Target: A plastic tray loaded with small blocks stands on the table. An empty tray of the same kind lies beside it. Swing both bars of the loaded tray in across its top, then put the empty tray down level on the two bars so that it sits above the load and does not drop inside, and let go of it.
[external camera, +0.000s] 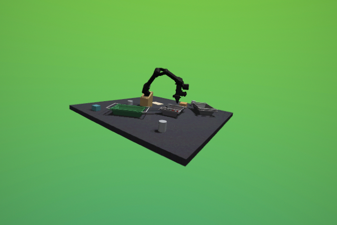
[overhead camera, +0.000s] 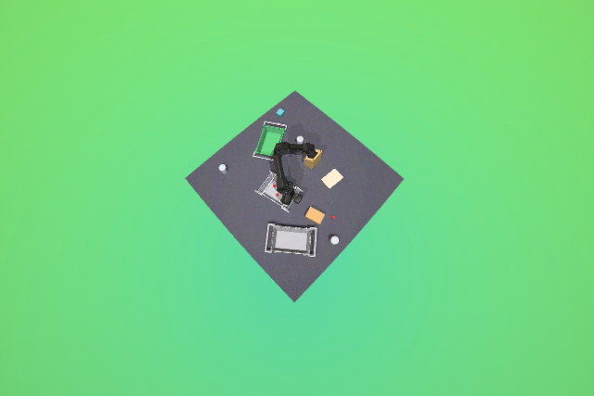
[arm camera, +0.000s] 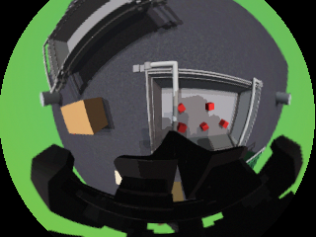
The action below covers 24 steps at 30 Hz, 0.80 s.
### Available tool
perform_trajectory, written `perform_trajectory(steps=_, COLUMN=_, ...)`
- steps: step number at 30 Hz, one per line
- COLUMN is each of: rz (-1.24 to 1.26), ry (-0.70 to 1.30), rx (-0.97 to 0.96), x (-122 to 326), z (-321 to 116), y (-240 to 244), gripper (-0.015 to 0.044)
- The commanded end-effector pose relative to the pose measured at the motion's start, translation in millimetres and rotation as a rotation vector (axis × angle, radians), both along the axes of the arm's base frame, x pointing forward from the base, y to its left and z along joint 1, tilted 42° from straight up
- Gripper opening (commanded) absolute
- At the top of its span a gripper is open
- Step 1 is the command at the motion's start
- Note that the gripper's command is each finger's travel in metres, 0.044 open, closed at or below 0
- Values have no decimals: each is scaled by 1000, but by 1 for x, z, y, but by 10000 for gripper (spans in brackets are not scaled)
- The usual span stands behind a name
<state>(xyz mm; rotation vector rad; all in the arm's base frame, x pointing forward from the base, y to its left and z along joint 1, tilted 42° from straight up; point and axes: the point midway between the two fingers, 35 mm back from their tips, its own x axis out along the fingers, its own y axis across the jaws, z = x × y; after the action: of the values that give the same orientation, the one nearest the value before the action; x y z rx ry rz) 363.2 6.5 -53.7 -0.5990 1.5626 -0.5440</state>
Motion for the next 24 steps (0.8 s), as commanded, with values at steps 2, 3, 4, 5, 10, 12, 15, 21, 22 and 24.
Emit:
perform_trajectory(steps=2, rz=0, ry=0, rx=0, x=0, z=0, y=0, gripper=0)
perform_trajectory(steps=3, rz=0, ry=0, rx=0, x=0, z=0, y=0, gripper=0)
perform_trajectory(steps=4, rz=0, ry=0, rx=0, x=0, z=0, y=0, gripper=0)
perform_trajectory(steps=5, rz=0, ry=0, rx=0, x=0, z=0, y=0, gripper=0)
perform_trajectory(steps=10, rz=0, ry=0, rx=0, x=0, z=0, y=0, gripper=0)
perform_trajectory(steps=12, rz=0, ry=0, rx=0, x=0, z=0, y=0, gripper=0)
perform_trajectory(steps=15, rz=0, ry=0, rx=0, x=0, z=0, y=0, gripper=0)
perform_trajectory(steps=21, rz=0, ry=0, rx=0, x=0, z=0, y=0, gripper=158)
perform_trajectory(steps=22, rz=0, ry=0, rx=0, x=1, z=2, y=2, gripper=184)
perform_trajectory(steps=24, rz=2, ry=1, rx=2, x=4, z=9, y=9, gripper=236)
